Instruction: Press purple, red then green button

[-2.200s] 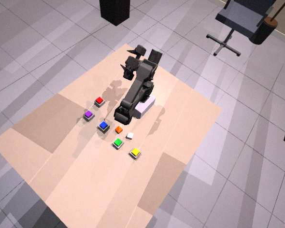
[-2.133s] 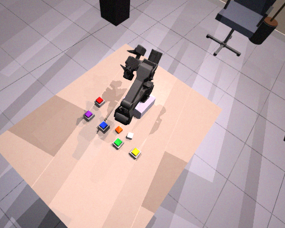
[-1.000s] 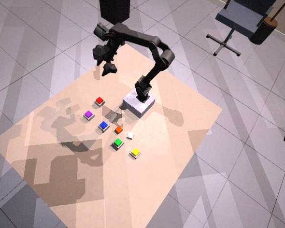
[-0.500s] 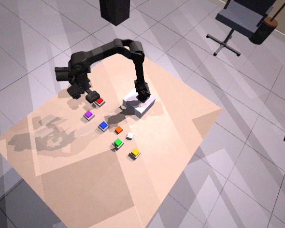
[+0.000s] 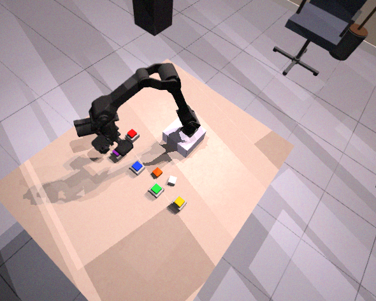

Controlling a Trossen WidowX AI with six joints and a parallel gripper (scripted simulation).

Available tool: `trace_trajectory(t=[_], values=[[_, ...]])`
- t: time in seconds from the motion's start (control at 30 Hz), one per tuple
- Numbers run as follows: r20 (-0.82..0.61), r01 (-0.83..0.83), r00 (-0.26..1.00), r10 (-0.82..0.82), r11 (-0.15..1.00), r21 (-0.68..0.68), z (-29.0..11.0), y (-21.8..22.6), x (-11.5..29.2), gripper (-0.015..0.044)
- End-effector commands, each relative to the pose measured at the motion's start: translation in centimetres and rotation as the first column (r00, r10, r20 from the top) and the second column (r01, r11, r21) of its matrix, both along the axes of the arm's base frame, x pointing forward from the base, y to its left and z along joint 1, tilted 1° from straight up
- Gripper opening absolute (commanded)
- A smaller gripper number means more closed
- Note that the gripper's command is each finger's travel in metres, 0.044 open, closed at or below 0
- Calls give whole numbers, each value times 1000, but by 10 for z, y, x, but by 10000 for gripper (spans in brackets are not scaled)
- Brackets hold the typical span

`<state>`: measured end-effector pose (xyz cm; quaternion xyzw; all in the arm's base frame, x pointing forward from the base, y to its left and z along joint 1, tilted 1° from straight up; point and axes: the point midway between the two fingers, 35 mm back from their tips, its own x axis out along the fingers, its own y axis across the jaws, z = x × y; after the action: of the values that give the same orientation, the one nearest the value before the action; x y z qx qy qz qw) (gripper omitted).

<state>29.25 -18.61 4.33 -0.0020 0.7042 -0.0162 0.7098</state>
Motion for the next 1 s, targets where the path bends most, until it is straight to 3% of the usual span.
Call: trace_trajectory(t=[0.0, 0.17, 0.97], values=[[0, 3, 1000, -3, 1000, -6, -14, 0, 0, 138], [0, 3, 1000, -3, 1000, -6, -14, 0, 0, 20], [0, 3, 1000, -3, 1000, -6, -32, -1, 0, 20]])
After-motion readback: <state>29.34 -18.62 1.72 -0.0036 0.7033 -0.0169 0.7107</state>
